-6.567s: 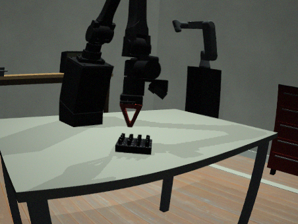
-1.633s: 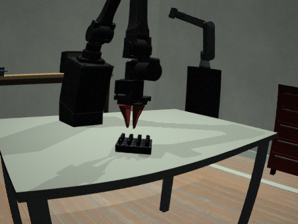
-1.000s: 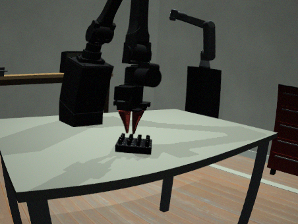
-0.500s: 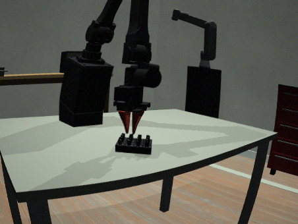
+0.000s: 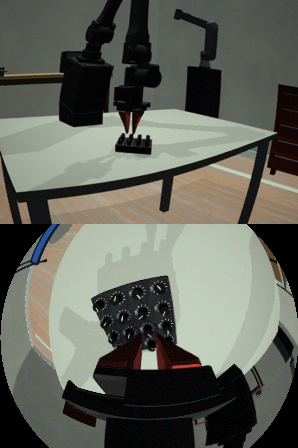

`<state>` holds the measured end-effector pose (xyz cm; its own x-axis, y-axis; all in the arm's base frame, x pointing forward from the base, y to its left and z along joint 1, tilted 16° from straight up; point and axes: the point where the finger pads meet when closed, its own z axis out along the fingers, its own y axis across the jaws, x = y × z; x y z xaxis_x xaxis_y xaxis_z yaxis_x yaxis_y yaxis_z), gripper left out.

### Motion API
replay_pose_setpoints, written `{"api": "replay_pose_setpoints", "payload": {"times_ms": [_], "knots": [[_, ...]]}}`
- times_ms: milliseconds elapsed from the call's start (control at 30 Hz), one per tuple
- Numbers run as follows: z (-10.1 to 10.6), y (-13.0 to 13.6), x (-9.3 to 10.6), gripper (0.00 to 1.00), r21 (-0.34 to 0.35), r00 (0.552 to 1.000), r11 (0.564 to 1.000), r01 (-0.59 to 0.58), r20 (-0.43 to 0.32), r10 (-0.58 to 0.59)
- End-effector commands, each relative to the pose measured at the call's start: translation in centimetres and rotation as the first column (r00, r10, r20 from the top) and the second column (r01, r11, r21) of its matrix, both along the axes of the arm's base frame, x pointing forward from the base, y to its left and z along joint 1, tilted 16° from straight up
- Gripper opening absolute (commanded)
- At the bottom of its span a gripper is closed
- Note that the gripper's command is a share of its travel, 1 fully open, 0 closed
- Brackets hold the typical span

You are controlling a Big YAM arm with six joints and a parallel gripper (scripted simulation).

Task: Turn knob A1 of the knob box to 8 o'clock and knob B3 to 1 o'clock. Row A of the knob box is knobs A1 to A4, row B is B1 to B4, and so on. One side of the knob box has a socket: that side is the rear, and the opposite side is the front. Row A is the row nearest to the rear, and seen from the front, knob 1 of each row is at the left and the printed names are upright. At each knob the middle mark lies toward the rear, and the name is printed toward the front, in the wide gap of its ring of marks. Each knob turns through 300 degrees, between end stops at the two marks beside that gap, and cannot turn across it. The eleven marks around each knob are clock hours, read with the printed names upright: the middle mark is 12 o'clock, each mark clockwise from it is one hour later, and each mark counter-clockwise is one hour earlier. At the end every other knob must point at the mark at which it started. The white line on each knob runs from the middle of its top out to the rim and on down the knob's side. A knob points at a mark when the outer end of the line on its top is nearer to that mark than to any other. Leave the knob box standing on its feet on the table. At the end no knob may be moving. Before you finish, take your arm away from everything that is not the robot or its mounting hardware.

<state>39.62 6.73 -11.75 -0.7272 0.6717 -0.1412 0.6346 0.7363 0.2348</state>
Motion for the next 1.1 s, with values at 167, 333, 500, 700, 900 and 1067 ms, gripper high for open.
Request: {"api": "replay_pose_setpoints", "payload": {"times_ms": [167,333,500,700,900,1067], "knots": [[0.12,0.45,0.83,0.19,0.001,1.000,1.000,-0.001,0.019,0.001],[0.12,0.45,0.83,0.19,0.001,1.000,1.000,-0.001,0.019,0.001],[0.12,0.46,0.83,0.19,0.001,1.000,1.000,-0.001,0.019,0.001],[0.10,0.67,0.53,0.19,0.002,1.000,1.000,0.000,0.016,0.000],[0.04,0.80,-0.02,0.19,0.001,1.000,1.000,0.000,0.011,0.000],[0.03,0.46,-0.08,0.19,0.000,1.000,1.000,0.006,0.010,-0.006]]}}
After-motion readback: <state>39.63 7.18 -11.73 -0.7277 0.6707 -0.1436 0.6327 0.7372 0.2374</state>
